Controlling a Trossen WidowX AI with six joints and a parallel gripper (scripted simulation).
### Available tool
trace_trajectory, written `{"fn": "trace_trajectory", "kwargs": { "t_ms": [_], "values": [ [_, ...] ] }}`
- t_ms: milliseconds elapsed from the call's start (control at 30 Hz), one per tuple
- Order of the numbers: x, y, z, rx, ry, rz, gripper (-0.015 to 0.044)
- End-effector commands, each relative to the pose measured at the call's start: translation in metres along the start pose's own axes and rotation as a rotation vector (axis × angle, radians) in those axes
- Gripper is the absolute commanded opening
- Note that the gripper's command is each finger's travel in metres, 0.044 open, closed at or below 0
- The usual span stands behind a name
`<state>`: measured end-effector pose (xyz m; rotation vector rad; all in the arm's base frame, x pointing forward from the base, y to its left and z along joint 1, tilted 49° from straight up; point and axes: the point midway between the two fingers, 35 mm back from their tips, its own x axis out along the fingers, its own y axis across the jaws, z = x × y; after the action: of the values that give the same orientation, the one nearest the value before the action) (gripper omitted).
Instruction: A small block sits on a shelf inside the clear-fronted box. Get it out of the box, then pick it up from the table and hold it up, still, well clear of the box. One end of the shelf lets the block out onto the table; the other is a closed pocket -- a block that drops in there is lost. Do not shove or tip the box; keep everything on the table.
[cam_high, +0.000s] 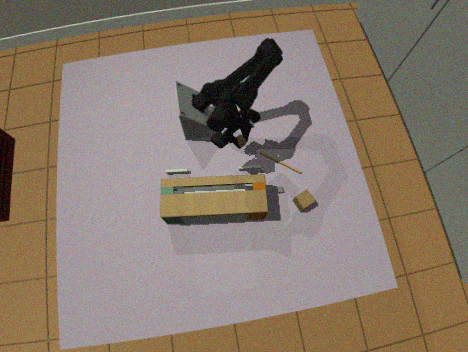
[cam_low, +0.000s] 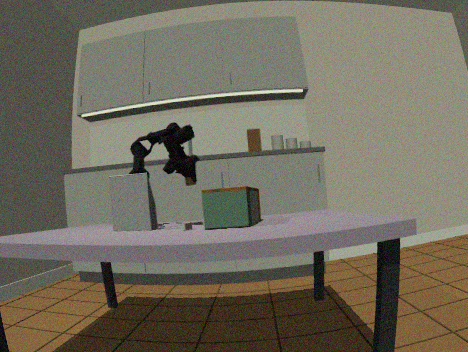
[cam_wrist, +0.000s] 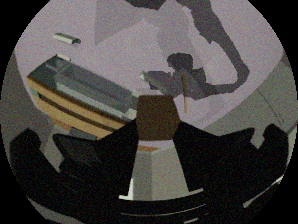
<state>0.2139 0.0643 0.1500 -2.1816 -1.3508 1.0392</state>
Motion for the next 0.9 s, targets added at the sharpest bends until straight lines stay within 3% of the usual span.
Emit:
{"fn": "trace_trajectory", "kwargs": {
  "t_ms": [0,867],
  "values": [
    [-0.0003,-0.0005,-0.0013,0.003,0.004,-0.002,0.0000],
    [-0.0003,-0.0005,-0.0013,0.003,0.004,-0.002,0.0000]
  ]
}}
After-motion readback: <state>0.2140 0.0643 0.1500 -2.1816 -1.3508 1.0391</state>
